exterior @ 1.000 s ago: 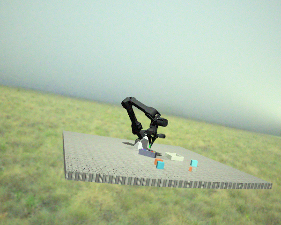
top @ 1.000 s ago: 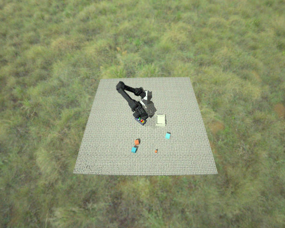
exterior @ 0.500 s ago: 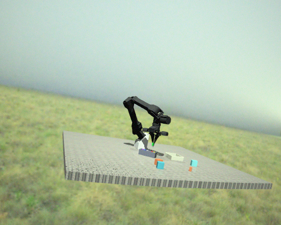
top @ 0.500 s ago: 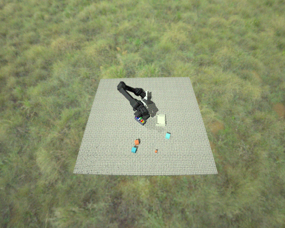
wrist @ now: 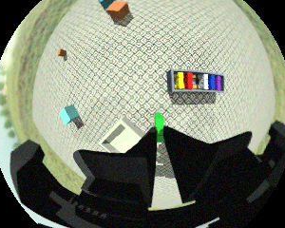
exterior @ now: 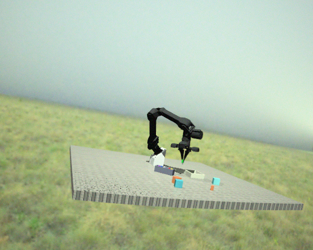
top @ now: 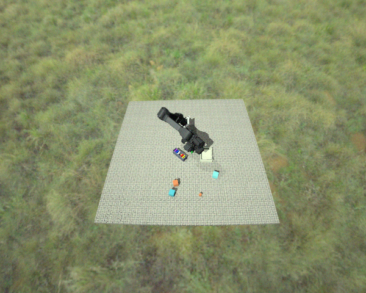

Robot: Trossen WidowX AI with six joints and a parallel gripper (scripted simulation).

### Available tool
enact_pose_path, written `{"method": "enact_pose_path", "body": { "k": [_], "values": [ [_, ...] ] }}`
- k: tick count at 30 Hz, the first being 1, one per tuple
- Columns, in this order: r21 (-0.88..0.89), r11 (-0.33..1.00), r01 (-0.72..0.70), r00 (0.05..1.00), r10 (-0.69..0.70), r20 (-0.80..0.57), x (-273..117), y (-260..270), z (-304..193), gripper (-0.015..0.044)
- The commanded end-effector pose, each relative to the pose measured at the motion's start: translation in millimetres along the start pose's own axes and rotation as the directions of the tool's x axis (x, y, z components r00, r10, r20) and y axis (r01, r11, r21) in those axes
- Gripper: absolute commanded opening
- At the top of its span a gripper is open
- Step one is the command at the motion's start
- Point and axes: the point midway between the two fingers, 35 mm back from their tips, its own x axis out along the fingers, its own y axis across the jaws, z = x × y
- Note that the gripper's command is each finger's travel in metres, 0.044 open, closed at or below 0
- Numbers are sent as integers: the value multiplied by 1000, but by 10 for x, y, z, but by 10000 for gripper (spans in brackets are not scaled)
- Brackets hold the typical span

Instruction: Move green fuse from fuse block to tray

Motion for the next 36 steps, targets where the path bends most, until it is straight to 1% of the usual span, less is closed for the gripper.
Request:
{"method": "enact_pose_path", "body": {
  "k": [1, 17, 23, 36],
  "values": [
    [-2, 1000, 7, 1000, -7, -7, 24, 173, -201, 0],
    [4, 1000, 16, 1000, -16, -2, 101, 688, -956, 0],
    [4, 1000, 16, 1000, -16, -2, 113, 693, -965, 0],
    [4, 1000, 16, 1000, -16, -1, 322, 695, -961, 0]
  ]
}}
